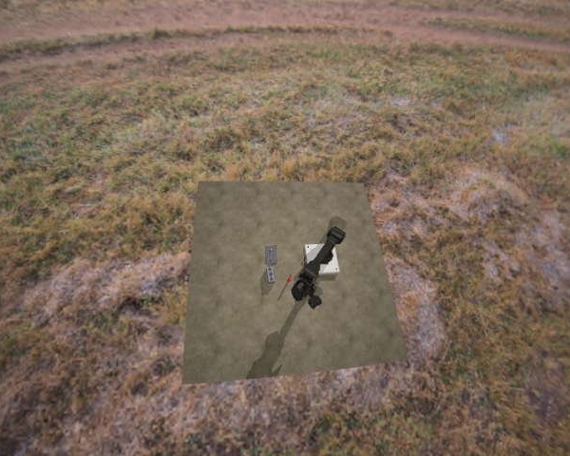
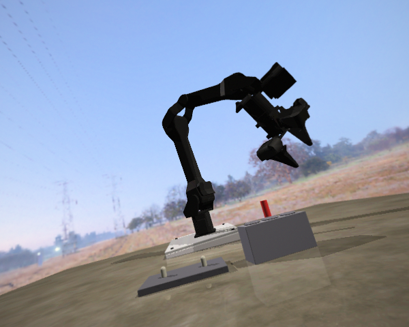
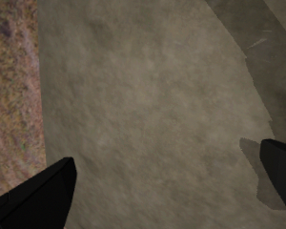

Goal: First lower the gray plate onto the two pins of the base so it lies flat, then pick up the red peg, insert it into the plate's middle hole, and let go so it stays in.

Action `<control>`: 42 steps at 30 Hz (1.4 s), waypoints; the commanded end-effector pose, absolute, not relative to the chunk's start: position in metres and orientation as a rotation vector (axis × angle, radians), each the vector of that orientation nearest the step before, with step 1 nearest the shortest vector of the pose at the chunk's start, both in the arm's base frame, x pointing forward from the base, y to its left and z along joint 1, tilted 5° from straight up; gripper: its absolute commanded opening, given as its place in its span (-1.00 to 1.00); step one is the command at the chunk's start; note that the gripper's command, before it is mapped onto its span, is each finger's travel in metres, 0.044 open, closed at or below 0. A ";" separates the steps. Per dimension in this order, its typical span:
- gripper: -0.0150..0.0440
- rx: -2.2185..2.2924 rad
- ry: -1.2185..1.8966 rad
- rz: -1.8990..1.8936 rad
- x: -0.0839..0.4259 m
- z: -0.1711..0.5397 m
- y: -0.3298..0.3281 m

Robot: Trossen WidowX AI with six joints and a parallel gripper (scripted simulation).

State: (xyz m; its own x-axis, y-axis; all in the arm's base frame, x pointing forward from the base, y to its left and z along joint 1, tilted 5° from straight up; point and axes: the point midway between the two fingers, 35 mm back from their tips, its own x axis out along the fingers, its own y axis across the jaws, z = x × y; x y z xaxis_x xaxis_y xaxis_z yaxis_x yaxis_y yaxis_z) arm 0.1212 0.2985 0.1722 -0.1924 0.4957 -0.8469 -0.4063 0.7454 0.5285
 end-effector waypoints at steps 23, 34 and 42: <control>1.00 1.067 1.209 -0.992 0.324 0.178 0.136; 1.00 1.067 1.208 -0.992 0.333 0.108 0.135; 1.00 1.067 1.208 -0.992 0.336 0.095 0.135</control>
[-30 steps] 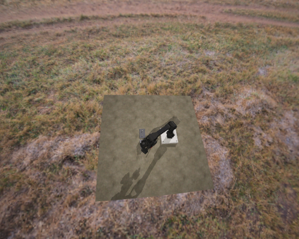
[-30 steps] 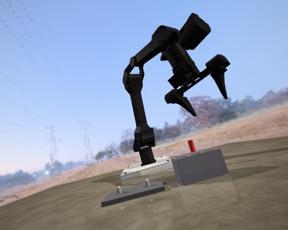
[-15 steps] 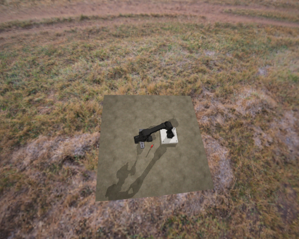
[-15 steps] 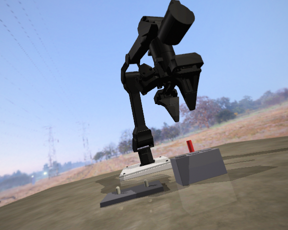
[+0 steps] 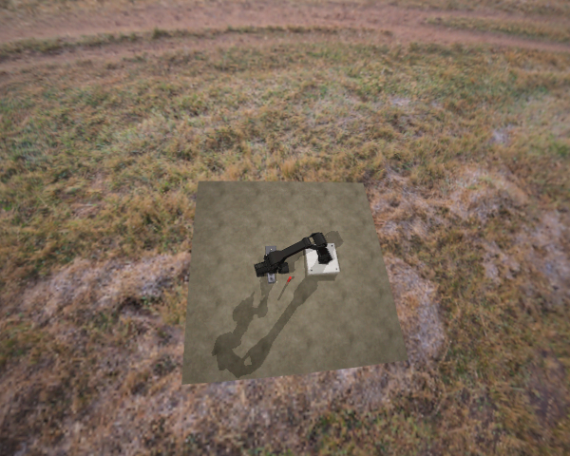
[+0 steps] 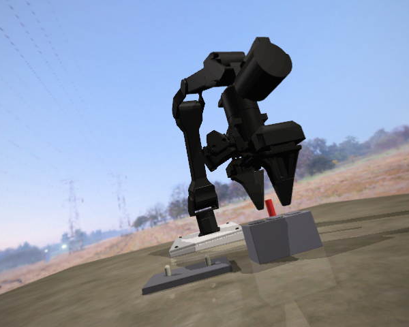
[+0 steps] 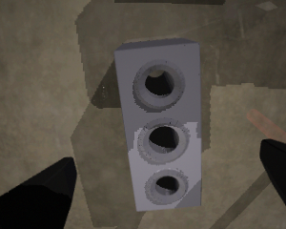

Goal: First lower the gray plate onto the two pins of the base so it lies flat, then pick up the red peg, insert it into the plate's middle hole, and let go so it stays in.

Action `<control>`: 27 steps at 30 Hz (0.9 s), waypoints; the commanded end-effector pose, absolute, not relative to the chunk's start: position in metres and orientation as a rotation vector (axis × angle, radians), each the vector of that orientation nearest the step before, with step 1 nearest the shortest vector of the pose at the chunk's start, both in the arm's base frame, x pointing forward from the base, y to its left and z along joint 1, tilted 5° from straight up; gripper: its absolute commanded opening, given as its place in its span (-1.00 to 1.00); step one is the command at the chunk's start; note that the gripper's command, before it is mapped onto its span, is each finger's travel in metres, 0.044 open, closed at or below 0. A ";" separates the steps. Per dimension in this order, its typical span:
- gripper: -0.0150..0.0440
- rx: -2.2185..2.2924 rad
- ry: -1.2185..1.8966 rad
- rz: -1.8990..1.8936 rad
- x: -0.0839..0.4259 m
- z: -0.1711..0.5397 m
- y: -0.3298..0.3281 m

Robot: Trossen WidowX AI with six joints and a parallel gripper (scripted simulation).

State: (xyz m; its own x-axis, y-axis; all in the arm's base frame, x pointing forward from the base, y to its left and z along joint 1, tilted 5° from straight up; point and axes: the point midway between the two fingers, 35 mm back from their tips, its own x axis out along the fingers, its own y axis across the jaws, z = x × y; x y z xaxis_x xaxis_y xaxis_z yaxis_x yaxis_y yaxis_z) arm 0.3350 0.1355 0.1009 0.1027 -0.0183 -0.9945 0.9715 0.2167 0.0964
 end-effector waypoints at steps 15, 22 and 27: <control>1.00 1.066 1.208 -0.992 0.340 0.071 0.135; 1.00 1.066 1.208 -0.992 0.341 0.060 0.134; 1.00 1.066 1.208 -0.992 0.341 0.052 0.134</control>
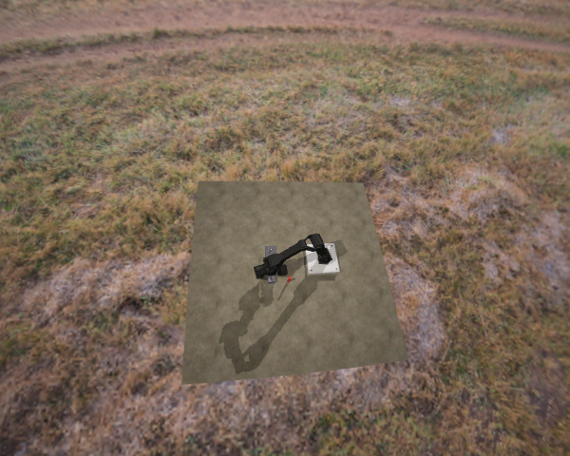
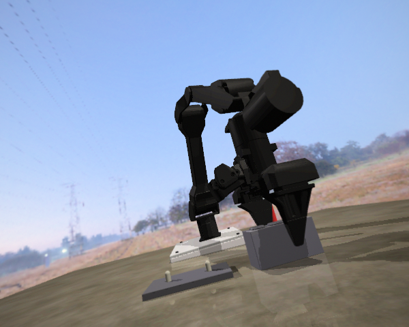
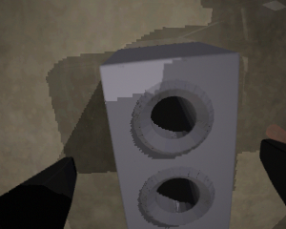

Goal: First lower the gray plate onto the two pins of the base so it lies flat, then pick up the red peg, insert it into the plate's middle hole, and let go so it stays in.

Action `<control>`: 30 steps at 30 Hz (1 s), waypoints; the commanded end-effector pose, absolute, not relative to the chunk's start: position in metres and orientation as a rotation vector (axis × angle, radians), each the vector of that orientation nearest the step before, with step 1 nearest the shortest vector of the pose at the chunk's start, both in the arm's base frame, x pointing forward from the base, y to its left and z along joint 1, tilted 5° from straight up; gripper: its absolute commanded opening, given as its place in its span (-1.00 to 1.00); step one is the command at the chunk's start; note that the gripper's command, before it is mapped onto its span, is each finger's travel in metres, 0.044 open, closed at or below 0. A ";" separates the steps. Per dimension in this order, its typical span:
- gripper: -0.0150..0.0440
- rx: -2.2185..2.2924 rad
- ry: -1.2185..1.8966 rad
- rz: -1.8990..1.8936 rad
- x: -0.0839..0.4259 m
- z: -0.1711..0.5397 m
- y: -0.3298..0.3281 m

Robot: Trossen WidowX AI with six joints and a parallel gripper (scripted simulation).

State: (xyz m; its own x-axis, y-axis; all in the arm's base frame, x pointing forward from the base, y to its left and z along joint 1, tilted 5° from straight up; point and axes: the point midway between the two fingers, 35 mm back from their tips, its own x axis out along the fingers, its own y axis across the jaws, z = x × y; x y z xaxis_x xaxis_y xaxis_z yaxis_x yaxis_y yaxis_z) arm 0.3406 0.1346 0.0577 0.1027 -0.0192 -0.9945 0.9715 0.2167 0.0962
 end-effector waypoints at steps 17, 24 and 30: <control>0.11 1.066 1.208 -0.993 0.341 0.043 0.133; -0.11 1.066 1.208 -0.993 0.341 0.043 0.133; -0.49 1.066 1.208 -0.992 0.342 0.054 0.134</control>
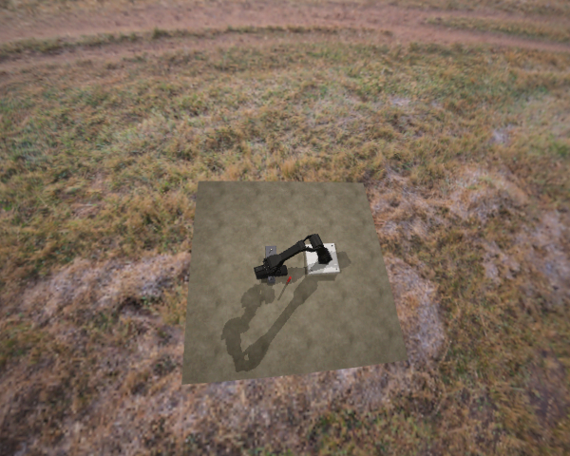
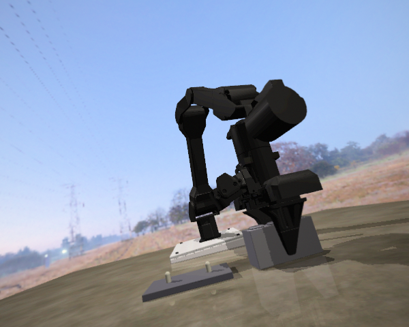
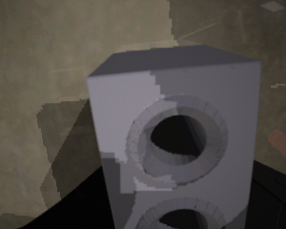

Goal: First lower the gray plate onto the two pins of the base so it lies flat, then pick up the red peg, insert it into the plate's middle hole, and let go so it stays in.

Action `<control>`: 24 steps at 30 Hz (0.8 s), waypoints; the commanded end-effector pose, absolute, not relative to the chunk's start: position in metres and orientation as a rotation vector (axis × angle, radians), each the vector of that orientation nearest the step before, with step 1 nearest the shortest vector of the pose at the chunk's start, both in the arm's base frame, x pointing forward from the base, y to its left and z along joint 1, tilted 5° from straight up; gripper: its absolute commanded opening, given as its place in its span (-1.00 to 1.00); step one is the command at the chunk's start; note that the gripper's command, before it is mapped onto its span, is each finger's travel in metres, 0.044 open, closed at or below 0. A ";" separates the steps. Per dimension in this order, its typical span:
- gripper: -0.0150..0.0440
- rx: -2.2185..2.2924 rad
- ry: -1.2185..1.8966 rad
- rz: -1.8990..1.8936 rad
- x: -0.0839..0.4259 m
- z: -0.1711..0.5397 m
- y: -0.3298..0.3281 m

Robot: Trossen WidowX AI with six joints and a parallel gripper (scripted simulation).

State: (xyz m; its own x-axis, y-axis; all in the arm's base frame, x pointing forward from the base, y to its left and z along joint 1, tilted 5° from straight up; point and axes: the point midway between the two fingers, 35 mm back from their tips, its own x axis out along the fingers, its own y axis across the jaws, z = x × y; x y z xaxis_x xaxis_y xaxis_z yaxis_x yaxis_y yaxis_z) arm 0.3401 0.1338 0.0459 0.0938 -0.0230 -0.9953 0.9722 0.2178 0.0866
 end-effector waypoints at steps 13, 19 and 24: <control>-0.49 1.067 1.208 -0.992 0.341 0.094 0.138; -0.49 1.067 1.208 -0.992 0.338 0.113 0.138; -0.49 1.067 1.208 -0.992 0.335 0.129 0.138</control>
State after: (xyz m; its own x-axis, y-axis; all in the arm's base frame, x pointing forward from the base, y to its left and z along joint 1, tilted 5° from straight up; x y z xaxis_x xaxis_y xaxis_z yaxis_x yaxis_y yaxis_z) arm 0.3363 0.1387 0.1174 0.0919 -0.0225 -0.9955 0.9710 0.2237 0.0846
